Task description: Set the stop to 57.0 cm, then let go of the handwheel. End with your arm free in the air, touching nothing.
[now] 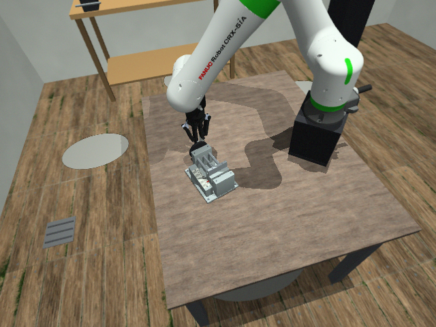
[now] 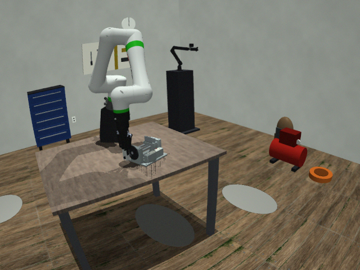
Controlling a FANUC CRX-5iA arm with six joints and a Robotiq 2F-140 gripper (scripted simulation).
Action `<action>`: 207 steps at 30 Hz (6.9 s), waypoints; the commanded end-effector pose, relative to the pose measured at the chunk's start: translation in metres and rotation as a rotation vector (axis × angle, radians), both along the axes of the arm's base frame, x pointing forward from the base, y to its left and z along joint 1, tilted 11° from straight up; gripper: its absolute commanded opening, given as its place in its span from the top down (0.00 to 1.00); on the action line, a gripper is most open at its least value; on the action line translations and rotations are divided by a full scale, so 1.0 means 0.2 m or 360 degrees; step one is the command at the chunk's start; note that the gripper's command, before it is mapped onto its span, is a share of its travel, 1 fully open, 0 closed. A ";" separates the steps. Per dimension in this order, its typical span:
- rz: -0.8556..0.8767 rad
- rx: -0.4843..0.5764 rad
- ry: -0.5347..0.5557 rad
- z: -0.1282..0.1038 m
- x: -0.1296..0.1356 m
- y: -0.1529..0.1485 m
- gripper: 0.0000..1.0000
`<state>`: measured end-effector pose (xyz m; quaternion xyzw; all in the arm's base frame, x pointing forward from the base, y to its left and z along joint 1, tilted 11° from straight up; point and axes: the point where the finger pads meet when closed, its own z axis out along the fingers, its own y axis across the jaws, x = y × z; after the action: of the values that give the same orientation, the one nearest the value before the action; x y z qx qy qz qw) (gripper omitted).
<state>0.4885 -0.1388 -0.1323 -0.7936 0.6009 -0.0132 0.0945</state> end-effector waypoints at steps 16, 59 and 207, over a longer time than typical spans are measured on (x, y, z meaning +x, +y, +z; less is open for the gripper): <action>0.0000 0.0000 0.0000 0.05 -0.03 -0.02 0.96; 0.0000 0.0000 0.0000 0.10 -0.05 -0.03 0.96; 0.0000 0.0000 0.0000 -0.03 0.07 0.02 0.96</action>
<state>0.5058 -0.1331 -0.1394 -0.7936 0.6009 -0.0132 0.0945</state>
